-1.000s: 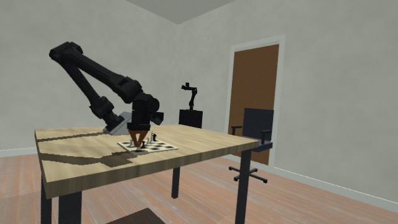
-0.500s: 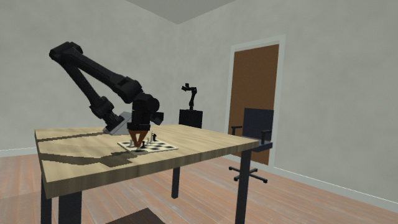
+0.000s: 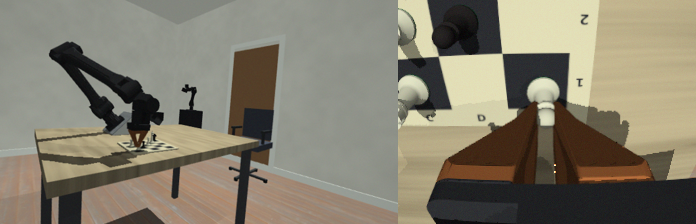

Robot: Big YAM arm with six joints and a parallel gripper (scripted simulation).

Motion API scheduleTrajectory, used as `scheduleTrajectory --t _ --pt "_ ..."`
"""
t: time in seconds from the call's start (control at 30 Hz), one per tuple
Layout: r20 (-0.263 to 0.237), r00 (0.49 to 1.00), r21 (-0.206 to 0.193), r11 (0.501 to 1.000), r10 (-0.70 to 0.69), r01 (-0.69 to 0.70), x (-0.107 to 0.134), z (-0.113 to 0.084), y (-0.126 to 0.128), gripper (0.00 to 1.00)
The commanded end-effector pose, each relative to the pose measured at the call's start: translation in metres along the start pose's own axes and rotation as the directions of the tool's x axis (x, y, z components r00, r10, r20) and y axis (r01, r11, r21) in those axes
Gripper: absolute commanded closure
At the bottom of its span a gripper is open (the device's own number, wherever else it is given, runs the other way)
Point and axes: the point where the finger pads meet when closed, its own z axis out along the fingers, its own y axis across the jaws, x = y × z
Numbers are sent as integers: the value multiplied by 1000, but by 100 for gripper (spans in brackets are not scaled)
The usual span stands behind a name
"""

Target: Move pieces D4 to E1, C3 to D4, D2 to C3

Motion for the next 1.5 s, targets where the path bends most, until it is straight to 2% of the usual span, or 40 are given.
scheduleTrajectory --t 0.0,0.63,0.7,1.47 --pt "-4 1000 -15 1000 -3 3 1 11 -2 100" --pt "-4 1000 -19 1000 -11 11 -2 12 6 100" --pt "-2 1000 -8 1000 0 0 -1 10 0 100" --pt "-3 1000 -13 1000 -5 5 -1 10 2 100"
